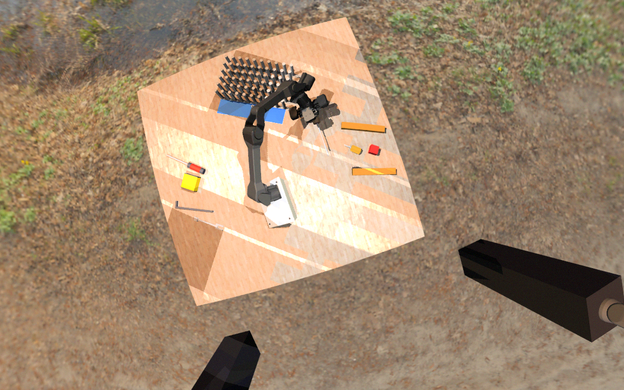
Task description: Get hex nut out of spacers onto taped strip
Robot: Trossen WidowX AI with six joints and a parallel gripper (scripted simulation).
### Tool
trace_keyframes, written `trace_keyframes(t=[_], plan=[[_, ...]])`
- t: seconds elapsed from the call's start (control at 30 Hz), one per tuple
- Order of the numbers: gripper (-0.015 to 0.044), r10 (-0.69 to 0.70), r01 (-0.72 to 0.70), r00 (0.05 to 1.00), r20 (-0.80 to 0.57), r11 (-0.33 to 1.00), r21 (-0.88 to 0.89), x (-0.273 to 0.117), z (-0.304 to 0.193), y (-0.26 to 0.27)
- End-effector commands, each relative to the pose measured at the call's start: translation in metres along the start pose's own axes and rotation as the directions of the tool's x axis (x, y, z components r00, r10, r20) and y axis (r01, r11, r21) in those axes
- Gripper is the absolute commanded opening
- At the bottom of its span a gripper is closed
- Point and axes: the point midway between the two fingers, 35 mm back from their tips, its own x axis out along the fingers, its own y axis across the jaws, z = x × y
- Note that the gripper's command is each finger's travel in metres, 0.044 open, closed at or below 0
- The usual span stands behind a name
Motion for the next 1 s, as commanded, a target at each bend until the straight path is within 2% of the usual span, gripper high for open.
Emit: trace_keyframes(t=[0.0,0.8,0.97], plan=[[0.0000,-0.002,0.002,1.000,0.000,1.000,0.007,0.005,0.000,-0.001],[0.0000,-0.009,0.009,1.000,0.005,1.000,0.017,0.029,-0.002,-0.011],[0.0131,-0.007,0.007,1.000,0.005,1.000,0.010,0.026,-0.002,-0.010]])
